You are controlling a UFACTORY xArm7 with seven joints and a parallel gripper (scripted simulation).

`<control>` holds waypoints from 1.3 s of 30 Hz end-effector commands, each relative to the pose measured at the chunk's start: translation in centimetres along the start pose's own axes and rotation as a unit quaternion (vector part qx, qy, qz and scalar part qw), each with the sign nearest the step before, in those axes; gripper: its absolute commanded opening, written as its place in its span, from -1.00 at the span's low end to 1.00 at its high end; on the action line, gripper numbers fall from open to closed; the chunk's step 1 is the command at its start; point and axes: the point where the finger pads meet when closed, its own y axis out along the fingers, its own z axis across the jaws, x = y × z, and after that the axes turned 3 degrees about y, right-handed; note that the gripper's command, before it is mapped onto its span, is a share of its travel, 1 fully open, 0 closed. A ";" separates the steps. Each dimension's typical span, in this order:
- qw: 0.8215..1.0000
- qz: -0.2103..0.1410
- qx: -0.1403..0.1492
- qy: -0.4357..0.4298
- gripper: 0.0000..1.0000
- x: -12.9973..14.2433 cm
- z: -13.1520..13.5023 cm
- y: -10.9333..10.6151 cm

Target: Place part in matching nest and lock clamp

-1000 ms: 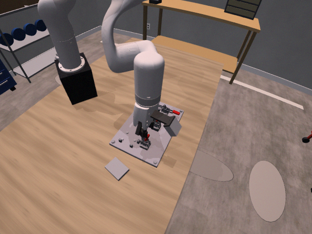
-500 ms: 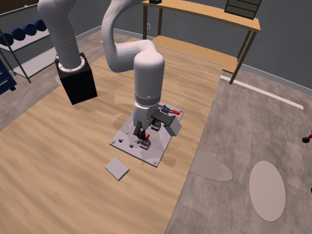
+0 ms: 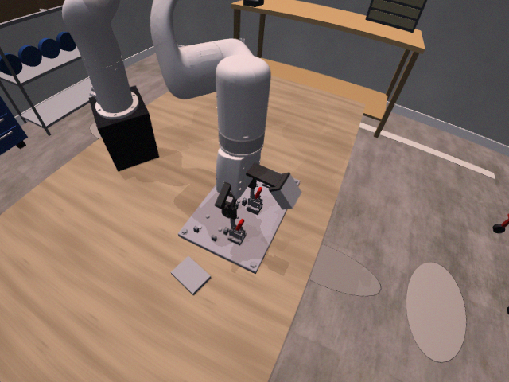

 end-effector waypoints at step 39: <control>1.000 -0.001 0.004 0.000 1.00 2.5 7.2 -2.5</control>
